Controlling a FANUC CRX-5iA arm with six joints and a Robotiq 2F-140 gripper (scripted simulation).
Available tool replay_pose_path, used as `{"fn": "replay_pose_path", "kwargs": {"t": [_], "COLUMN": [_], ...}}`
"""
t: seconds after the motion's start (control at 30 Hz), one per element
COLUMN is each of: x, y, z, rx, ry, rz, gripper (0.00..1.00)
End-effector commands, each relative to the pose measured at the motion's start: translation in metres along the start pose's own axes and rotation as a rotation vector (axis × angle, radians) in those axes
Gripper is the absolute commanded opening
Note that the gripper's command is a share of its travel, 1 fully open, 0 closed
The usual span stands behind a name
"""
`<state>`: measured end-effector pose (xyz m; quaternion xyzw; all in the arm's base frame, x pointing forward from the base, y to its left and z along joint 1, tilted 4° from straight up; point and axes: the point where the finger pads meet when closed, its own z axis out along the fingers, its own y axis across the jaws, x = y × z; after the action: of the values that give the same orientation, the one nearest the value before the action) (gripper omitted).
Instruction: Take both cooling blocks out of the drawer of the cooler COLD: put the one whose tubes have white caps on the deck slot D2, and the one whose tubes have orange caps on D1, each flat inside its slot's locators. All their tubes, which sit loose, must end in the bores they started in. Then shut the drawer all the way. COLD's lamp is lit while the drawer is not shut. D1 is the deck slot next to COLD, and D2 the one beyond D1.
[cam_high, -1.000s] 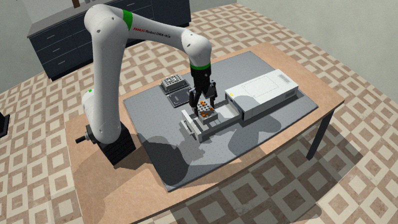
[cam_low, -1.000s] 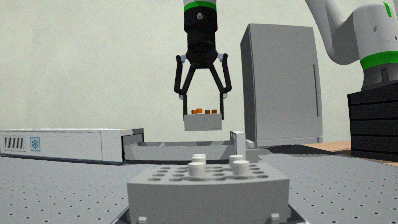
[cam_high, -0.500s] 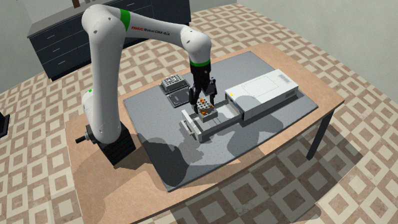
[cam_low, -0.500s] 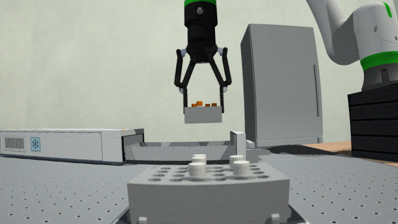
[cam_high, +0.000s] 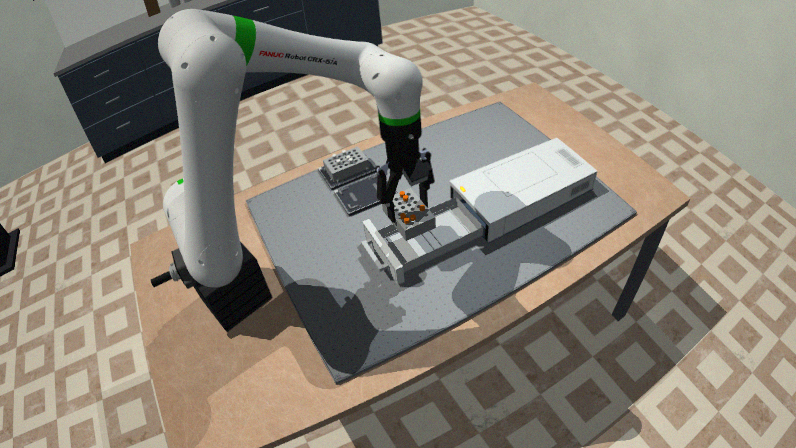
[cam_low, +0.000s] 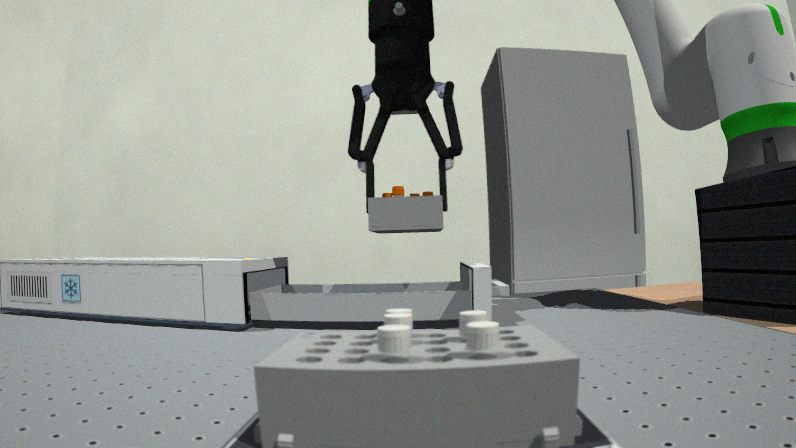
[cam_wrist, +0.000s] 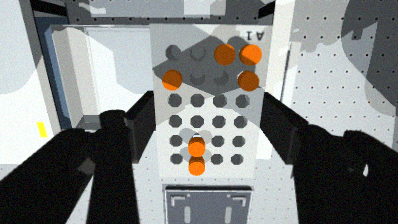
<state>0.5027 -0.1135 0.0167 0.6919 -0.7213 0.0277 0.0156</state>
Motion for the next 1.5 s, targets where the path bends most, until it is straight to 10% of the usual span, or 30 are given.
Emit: {"fn": "replay_pose_path", "kwargs": {"t": [0.0, 0.77, 1.47], "x": [0.000, 0.000, -0.051], "y": [-0.001, -0.001, 0.002], "z": [-0.003, -0.009, -0.009], "rx": [0.001, 0.001, 0.001], "ry": [0.000, 0.000, 0.001], "rz": [0.000, 0.000, -0.507], "gripper": [0.10, 0.10, 0.10]}}
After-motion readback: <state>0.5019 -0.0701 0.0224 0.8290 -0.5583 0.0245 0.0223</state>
